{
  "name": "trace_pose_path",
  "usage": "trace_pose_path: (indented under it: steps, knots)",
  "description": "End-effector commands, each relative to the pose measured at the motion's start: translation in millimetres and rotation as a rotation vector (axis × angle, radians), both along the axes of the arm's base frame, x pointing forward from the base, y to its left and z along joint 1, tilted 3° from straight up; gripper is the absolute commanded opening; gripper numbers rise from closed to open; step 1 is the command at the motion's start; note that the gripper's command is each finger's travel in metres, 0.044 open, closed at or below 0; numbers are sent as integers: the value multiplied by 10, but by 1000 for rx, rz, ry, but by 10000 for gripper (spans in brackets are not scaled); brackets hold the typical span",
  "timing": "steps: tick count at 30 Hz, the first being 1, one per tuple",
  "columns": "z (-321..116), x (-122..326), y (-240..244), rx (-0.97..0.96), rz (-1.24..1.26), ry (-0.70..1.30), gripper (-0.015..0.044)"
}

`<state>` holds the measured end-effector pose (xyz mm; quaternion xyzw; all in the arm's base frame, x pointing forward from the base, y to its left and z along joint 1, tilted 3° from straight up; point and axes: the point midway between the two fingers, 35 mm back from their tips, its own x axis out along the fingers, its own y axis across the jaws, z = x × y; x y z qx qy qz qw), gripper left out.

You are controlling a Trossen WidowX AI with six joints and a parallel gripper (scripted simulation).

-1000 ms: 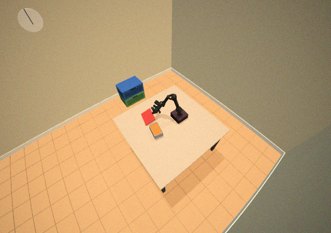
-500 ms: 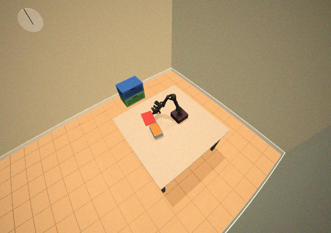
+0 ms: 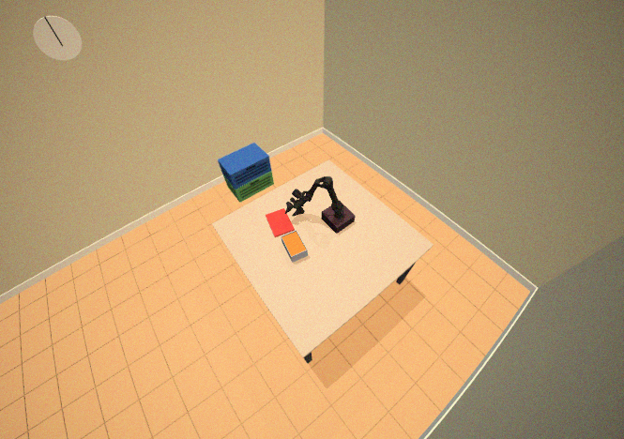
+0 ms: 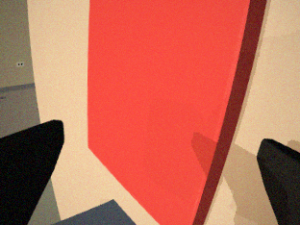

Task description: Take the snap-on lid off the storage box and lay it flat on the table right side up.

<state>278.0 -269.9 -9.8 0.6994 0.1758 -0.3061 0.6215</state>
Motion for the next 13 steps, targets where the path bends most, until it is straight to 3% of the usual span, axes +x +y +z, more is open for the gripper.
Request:
trace_pose_path:
  steps: [1, 13]
  knots:
    - [4, -68, 24, -1, 6, -2, 440]
    - [1, -307, 73, 0, 6, 0, 440]
